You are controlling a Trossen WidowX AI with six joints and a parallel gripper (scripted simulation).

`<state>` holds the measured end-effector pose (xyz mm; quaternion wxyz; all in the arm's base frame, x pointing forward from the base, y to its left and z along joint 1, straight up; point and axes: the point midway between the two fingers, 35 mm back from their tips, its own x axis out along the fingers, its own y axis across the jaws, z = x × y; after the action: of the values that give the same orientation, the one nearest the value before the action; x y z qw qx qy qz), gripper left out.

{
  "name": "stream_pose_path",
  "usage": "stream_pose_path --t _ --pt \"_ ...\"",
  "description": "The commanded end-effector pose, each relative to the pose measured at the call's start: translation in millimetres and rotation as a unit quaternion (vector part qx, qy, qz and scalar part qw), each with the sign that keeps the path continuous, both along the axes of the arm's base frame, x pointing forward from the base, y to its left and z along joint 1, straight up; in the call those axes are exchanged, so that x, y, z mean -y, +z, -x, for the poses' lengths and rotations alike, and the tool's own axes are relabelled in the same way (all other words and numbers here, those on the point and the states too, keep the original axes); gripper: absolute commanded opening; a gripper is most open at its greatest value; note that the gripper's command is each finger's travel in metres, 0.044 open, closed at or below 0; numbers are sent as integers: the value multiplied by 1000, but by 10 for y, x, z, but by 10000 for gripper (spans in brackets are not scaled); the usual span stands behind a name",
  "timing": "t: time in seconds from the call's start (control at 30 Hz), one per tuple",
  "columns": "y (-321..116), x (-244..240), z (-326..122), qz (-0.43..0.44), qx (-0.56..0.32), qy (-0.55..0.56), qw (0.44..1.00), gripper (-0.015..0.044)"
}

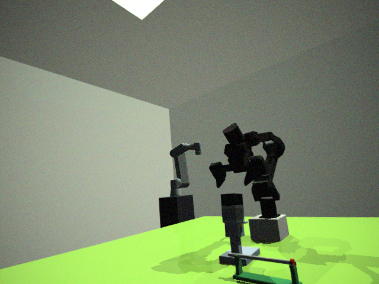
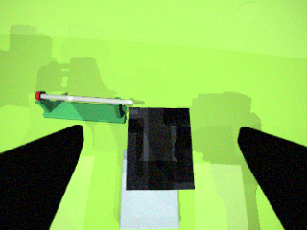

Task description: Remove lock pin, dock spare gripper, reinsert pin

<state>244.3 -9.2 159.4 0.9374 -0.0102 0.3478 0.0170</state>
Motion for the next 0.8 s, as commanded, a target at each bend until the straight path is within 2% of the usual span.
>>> stream_pose_path --t 0.0,0.57,0.73,0.77 --pt "98 0 11 0 0 0 1000 440" --pt "441 -5 21 0 -2 0 1000 440" --pt "367 -4 20 0 -2 0 1000 440" --pt "366 -16 22 -1 -3 0 1000 414"
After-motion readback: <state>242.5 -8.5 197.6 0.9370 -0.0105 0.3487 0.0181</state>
